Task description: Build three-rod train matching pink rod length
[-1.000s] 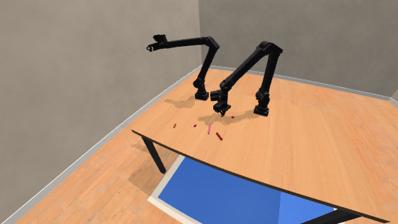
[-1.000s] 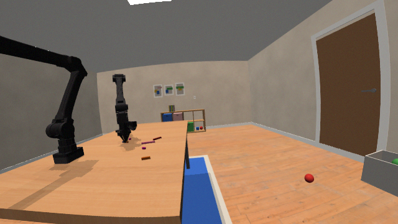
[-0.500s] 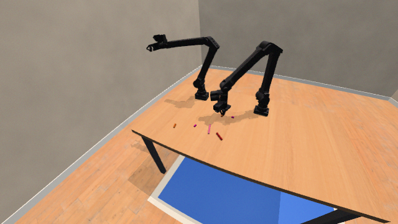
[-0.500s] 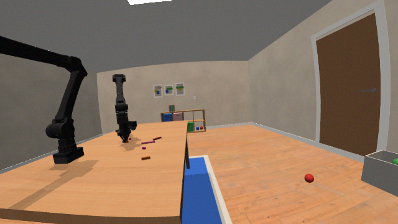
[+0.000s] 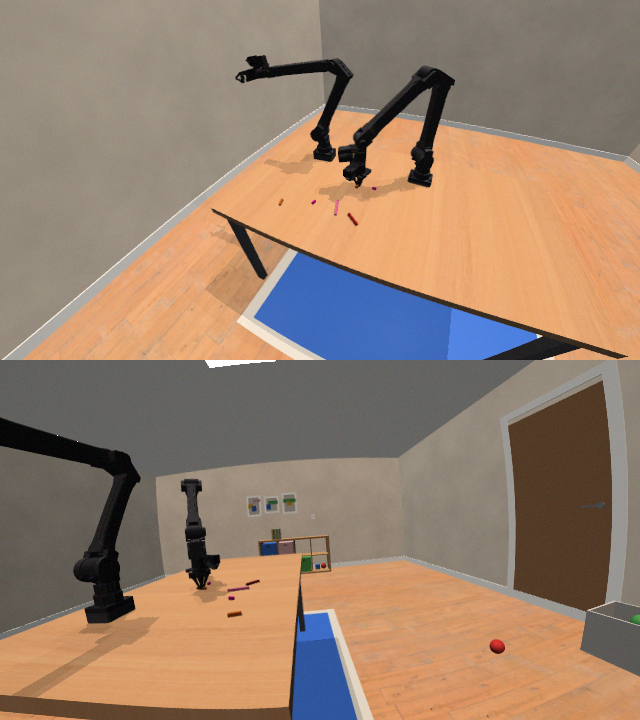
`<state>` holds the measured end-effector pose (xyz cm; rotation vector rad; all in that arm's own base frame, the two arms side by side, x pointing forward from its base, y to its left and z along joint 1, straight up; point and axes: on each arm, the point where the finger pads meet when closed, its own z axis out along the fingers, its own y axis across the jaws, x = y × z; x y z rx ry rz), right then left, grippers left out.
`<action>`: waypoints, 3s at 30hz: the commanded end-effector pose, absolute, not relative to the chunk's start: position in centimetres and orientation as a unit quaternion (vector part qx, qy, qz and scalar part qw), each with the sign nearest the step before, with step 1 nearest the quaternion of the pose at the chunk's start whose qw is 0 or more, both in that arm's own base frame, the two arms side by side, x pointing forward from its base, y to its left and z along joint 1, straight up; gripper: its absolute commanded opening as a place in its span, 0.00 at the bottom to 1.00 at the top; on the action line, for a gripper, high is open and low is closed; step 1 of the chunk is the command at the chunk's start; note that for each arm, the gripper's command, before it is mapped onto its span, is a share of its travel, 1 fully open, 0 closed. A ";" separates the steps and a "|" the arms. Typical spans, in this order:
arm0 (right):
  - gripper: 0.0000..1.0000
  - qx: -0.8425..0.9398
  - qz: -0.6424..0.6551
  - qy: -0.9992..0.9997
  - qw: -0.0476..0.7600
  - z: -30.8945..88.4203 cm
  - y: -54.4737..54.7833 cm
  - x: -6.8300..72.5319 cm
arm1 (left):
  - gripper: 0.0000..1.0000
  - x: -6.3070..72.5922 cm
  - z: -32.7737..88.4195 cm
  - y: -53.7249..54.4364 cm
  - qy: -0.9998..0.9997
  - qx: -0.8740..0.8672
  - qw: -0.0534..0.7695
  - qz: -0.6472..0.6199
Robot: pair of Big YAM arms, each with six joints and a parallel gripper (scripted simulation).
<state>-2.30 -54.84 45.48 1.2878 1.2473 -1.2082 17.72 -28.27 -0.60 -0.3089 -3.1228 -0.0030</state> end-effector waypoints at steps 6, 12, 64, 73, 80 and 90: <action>1.00 0.512 -0.512 0.488 0.488 50.1 -54.4 -2.7 | 0.23 17.9 0.3 -29.0 -0.995 -0.097 -0.011 0.013; 1.00 0.512 -0.512 0.488 0.488 50.1 -54.4 -2.7 | 0.23 17.9 0.3 -29.0 -0.995 -0.097 -0.011 0.013; 1.00 0.512 -0.512 0.488 0.488 50.1 -54.4 -2.7 | 1.00 18.6 10.5 -30.0 -0.995 -0.097 -0.018 0.023; 1.00 0.512 -0.512 0.488 0.488 50.1 -54.4 -2.7 | 1.00 18.8 10.4 -30.3 -0.995 -0.095 -0.015 0.019; 1.00 0.512 -0.512 0.488 0.488 50.1 -54.4 -2.7 | 1.00 20.3 10.6 -31.3 -0.997 -0.076 -0.010 0.012; 1.00 0.512 -0.512 0.488 0.488 50.1 -54.4 -2.7 | 1.00 27.6 12.9 -40.1 -1.000 -0.010 -0.010 0.013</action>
